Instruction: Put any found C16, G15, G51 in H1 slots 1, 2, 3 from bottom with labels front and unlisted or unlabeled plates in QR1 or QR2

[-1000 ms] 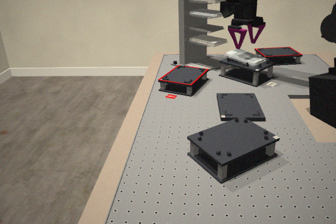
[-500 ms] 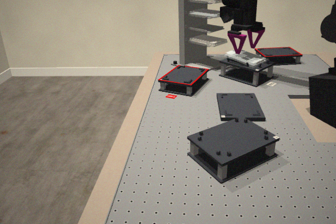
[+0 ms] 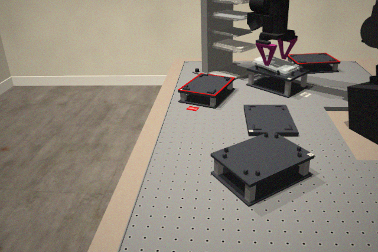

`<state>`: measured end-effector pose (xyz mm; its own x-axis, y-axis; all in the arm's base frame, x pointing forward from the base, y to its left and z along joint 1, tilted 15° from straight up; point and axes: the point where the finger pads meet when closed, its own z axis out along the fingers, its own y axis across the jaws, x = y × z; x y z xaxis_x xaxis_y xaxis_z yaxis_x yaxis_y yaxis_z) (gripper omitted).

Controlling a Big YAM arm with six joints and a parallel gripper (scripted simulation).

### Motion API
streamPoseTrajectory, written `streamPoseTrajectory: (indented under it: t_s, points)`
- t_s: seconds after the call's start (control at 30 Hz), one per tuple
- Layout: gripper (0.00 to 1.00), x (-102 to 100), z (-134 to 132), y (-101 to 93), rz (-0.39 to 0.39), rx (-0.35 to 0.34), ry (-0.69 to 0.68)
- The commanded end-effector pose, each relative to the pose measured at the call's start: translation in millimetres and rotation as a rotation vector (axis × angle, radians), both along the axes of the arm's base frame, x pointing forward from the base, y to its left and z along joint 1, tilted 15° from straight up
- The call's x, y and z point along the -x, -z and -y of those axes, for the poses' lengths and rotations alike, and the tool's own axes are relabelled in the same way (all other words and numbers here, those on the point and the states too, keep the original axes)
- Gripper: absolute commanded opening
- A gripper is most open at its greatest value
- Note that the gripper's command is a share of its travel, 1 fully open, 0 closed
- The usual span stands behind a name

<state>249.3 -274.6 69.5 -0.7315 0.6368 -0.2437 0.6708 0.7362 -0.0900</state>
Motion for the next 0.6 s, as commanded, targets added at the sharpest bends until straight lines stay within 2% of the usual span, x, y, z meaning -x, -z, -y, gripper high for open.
streamPoseTrajectory:
  t_s: [0.0, 0.23, 0.27, 0.33, 0.5, 0.53, 0.57]
  points:
    - [1.00, 1.0, 5.6, 4.0, 0.006, 0.007, -0.001]
    - [1.00, 0.1, 7.5, 9.5, 0.007, 0.009, 0.000]
    - [1.00, -3.8, 10.4, 1.6, 0.025, 0.027, -0.001]
    - [1.00, 0.0, 8.0, 14.5, 0.005, 0.007, 0.000]
    - [1.00, -0.8, 9.3, 20.4, 0.005, 0.007, 0.000]
    - [1.00, -9.7, 12.6, 6.7, 0.025, 0.026, -0.001]
    - [1.00, -9.8, 12.6, 6.8, 0.025, 0.026, -0.001]
